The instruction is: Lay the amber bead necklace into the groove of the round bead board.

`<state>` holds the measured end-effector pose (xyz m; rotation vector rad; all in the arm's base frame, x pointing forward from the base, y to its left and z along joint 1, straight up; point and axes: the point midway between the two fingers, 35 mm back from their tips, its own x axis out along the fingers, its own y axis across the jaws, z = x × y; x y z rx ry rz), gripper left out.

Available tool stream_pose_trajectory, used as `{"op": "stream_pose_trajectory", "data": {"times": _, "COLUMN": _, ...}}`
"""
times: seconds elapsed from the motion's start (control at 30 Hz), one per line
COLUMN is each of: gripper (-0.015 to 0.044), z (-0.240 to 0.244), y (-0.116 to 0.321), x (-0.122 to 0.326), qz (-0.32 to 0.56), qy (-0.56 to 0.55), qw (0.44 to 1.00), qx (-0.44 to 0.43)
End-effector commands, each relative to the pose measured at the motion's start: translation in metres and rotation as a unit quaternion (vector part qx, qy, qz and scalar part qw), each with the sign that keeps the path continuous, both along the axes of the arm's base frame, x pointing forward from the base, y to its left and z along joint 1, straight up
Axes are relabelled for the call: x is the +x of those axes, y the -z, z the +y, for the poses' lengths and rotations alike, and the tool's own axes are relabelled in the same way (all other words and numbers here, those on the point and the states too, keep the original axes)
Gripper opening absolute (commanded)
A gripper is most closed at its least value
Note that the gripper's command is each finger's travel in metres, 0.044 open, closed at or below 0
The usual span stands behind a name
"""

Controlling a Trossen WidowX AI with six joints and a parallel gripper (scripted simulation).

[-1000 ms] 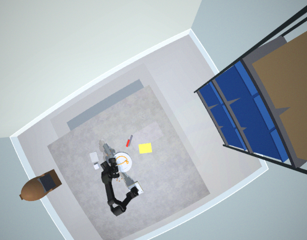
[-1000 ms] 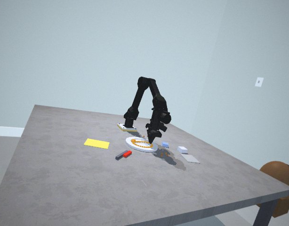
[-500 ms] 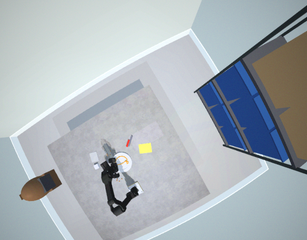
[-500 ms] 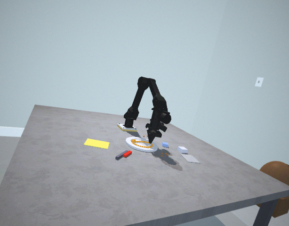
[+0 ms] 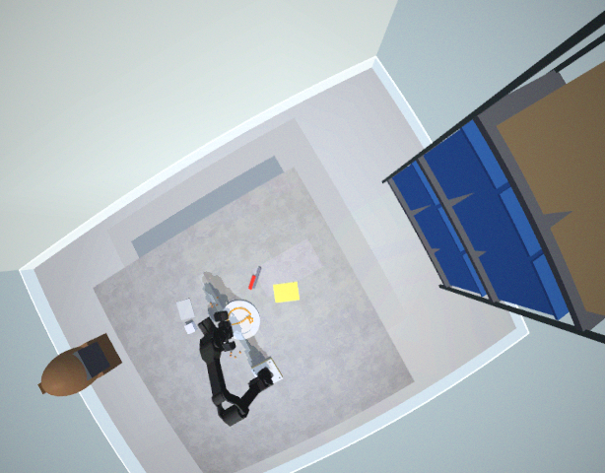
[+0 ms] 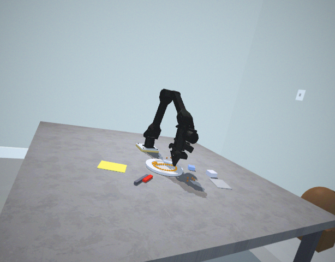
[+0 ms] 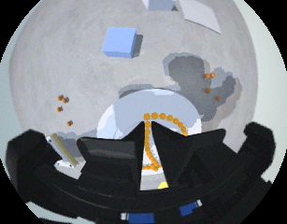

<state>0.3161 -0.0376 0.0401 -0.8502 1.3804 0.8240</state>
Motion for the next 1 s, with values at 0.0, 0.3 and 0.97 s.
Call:
{"op": "stream_pose_trajectory", "data": {"times": 0.0, "gripper": 0.0000, "z": 0.000, "y": -0.001, "x": 0.000, "qz": -0.001, "qy": 0.000, "qw": 1.000, "qx": 0.000}}
{"op": "stream_pose_trajectory", "data": {"times": 0.3, "gripper": 0.0000, "z": 0.000, "y": -0.002, "x": 0.000, "qz": 0.000, "qy": -0.001, "qw": 1.000, "qx": 0.000}}
{"op": "stream_pose_trajectory", "data": {"times": 0.97, "gripper": 0.0000, "z": 0.013, "y": -0.005, "x": -0.007, "qz": 0.000, "qy": -0.002, "qw": 1.000, "qx": 0.000}}
